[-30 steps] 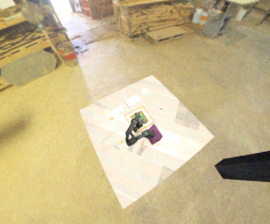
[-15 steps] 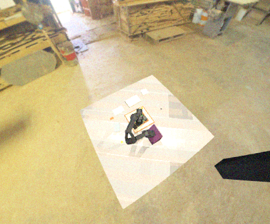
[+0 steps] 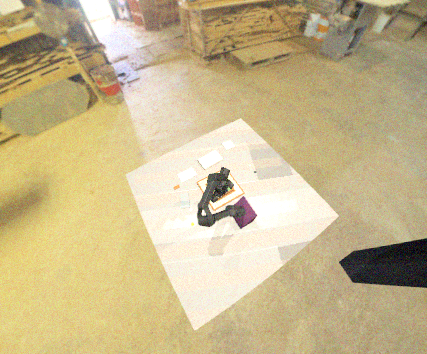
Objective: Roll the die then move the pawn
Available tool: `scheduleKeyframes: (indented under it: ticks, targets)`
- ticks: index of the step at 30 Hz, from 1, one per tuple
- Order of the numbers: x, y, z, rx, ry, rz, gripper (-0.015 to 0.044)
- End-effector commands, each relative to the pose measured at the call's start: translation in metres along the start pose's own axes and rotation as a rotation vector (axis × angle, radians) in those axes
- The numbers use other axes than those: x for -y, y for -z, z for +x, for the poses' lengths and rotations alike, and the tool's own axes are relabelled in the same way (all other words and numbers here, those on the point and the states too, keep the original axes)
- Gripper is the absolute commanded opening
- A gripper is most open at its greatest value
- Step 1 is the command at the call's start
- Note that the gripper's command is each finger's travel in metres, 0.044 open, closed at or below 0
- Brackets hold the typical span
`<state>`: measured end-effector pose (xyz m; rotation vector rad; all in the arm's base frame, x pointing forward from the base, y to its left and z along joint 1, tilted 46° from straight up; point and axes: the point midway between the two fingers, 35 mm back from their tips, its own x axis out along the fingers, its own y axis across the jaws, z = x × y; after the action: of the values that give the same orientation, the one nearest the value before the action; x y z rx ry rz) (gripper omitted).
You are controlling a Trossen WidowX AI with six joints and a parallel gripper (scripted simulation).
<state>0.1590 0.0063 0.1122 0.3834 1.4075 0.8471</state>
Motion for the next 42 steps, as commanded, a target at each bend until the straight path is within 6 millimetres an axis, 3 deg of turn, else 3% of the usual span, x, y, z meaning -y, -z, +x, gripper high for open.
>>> scheduleKeyframes:
  ticks: [1,20,42]
  targets:
    - [0.002,0.002,-0.004,-0.008,-0.009,-0.001,0.0000]
    - [0.089,0.005,0.021,-0.007,0.000,-0.003,0.0000]
    - [0.171,0.035,0.072,-0.006,0.002,-0.005,0.0000]
